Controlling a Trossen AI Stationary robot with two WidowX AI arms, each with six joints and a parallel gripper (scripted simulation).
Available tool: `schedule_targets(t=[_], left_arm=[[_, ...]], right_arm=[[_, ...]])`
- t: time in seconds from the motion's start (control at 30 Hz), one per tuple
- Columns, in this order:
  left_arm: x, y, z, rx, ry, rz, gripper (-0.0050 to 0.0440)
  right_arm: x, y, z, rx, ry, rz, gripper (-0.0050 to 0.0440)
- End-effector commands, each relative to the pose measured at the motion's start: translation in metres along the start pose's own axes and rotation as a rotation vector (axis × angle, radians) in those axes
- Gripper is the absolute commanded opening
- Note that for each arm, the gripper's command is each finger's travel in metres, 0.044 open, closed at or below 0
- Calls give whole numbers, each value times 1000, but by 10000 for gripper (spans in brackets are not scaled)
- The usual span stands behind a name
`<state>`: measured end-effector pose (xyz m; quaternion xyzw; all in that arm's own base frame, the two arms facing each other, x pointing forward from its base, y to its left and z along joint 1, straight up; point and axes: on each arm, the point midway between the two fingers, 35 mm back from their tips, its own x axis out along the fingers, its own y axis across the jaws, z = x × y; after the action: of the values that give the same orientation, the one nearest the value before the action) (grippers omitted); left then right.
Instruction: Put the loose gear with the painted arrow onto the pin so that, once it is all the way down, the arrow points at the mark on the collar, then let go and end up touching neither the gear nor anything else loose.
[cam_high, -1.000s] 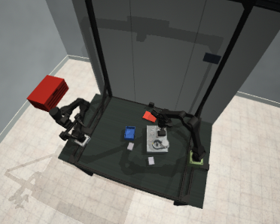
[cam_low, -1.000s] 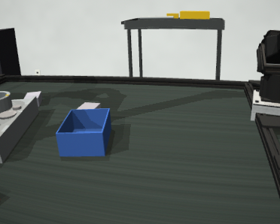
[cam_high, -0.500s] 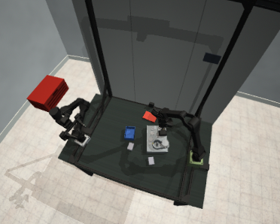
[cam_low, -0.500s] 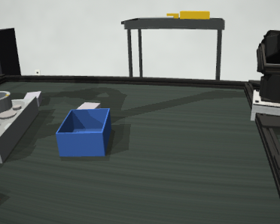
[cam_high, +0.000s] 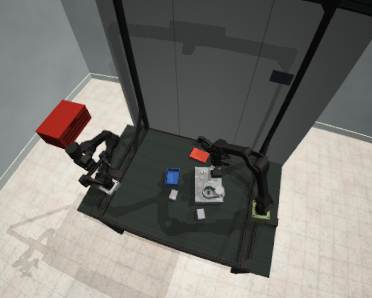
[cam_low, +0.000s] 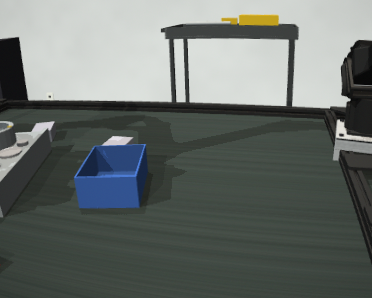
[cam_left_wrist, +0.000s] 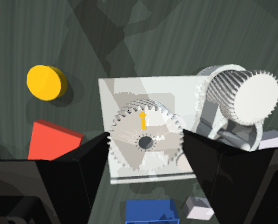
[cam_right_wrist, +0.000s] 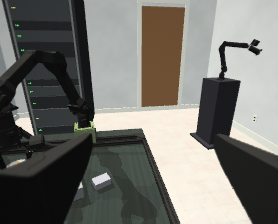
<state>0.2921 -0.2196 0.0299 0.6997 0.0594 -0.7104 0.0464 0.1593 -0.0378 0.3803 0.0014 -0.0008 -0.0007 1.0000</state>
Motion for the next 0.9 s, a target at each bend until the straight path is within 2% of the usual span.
schedule_targets(t=[0.0, 0.2, 0.4, 0.87], left_arm=[[-9, 3, -2, 1, 14, 20, 0], [-9, 3, -3, -5, 14, 20, 0], [-9, -5, -6, -121, 13, 20, 0], [-9, -39, -20, -608, 7, 23, 0]], right_arm=[[0, 0, 0, -2, 0, 1, 400], [0, 0, 0, -2, 0, 1, 400], [0, 0, 0, -2, 0, 1, 400], [0, 0, 0, -2, 0, 1, 400]])
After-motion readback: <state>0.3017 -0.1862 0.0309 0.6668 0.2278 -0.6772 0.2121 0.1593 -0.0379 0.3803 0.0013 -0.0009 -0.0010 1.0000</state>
